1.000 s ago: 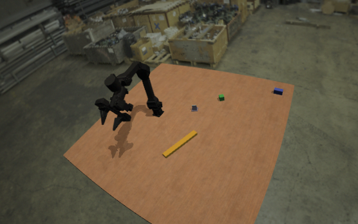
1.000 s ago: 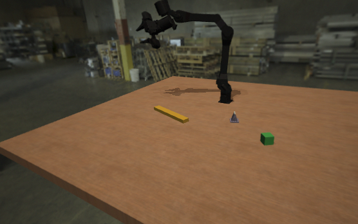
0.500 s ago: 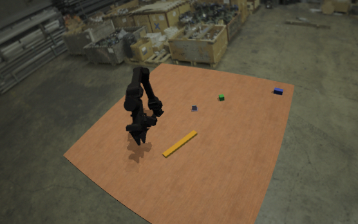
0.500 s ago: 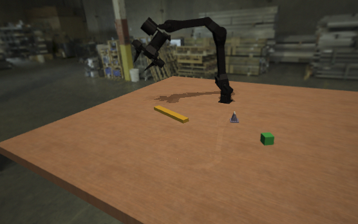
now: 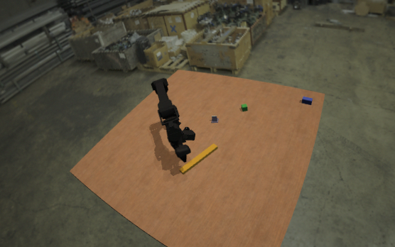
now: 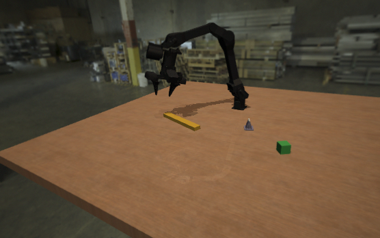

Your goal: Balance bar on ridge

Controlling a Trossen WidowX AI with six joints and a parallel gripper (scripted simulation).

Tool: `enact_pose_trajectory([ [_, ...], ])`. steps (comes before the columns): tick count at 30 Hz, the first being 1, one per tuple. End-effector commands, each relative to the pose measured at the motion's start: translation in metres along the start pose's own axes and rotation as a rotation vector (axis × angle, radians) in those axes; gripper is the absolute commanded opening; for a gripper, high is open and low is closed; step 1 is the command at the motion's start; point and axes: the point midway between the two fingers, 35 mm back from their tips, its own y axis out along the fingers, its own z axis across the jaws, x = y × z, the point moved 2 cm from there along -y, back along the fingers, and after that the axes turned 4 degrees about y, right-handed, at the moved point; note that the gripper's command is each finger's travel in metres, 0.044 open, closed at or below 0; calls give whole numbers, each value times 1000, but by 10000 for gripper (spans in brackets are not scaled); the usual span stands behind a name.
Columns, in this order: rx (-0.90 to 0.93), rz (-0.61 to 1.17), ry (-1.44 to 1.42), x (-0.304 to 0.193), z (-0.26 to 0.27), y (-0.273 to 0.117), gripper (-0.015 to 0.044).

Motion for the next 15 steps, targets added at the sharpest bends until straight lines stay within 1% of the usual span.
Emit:
enact_pose_trajectory([
  [1,132,-43,-125,26,19,16,315],
  [6,255,-82,-246,50,39,27,315],
  [12,259,-83,-250,50,40,27,315],
  [15,259,-83,-250,51,41,34,315],
])
